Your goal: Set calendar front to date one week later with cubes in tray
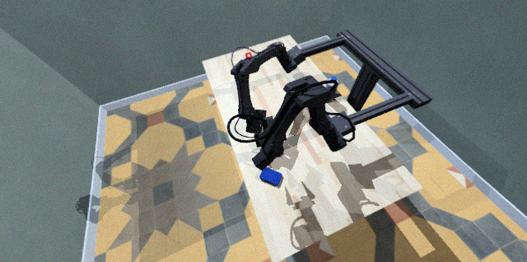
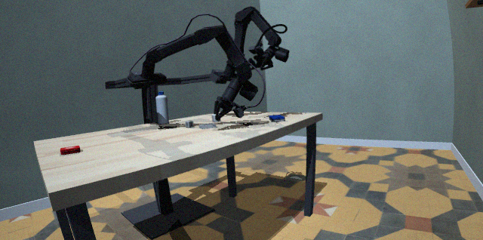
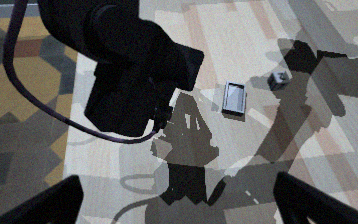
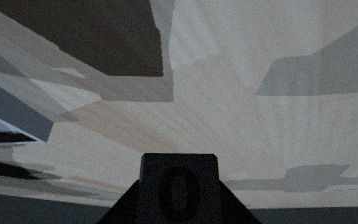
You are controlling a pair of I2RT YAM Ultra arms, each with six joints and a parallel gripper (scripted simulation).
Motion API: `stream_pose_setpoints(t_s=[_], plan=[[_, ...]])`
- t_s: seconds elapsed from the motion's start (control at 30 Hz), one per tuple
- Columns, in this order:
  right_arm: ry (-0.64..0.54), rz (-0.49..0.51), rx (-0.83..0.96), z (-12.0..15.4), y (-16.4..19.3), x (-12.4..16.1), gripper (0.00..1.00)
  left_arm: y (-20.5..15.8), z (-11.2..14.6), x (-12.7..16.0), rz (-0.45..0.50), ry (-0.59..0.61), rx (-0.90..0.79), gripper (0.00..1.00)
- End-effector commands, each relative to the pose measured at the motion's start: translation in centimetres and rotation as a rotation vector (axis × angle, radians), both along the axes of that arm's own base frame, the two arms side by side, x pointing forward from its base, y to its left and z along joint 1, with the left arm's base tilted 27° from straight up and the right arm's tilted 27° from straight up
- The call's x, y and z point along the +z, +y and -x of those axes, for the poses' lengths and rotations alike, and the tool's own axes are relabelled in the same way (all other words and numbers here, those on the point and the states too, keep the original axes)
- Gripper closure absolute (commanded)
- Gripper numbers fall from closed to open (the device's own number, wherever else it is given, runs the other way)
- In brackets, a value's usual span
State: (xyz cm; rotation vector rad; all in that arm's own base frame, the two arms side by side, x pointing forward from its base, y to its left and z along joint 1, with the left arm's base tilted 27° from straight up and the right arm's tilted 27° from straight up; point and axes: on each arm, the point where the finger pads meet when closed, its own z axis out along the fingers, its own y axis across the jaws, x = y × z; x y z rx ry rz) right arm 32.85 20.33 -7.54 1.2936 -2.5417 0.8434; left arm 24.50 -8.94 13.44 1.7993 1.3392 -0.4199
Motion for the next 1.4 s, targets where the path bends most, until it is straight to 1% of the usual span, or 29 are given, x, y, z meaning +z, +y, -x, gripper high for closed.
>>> stream_pose_setpoints(t_s=[0.0,0.17,0.27,0.33,0.43,0.53,0.77,0.83,0.9,0.93,1.03,1.37], plan=[[-0.061,-0.047,-0.007,0.4,1.5,2.9,0.73,-0.2,-0.8,1.0,0.018,-0.045,-0.005,0.0],[-0.205,-0.132,-0.056,-0.9,2.6,2.9,0.73,-0.6,-0.3,1.0,0.03,-0.046,0.021,0.0],[-0.328,-0.21,-0.113,-1.6,3.1,2.8,0.73,-0.8,0.1,1.0,0.041,-0.04,0.059,0.0],[-0.328,-0.21,-0.113,-1.6,3.1,2.8,0.73,-0.8,0.1,1.0,0.041,-0.04,0.059,0.0],[-0.484,-0.31,-0.19,-2.4,3.6,3.0,0.73,-1.1,0.9,1.0,0.056,-0.028,0.109,0.0],[-0.599,-0.379,-0.25,-2.3,3.3,3.0,0.73,-1.4,2.1,0.7,0.059,-0.022,0.152,0.0],[-0.825,-0.509,-0.366,-1.9,2.7,2.9,0.73,-2.1,4.4,0.3,0.072,-0.009,0.239,0.0],[-0.882,-0.536,-0.396,-1.7,2.4,2.4,0.73,-2.3,5.0,0.2,0.077,-0.007,0.262,0.0],[-0.882,-0.536,-0.396,-1.7,2.4,2.4,0.73,-2.3,5.0,0.2,0.077,-0.007,0.262,0.0],[-0.926,-0.561,-0.419,-1.8,2.4,2.3,0.73,-2.4,5.3,0.2,0.08,0.0,0.279,0.0],[-1.023,-0.593,-0.467,-1.2,1.6,0.7,0.73,-2.7,6.2,0.0,0.087,0.006,0.322,0.0],[-1.354,-0.778,-0.624,-0.7,0.8,0.2,0.73,-3.2,8.7,-0.8,0.1,0.022,0.459,0.0]])
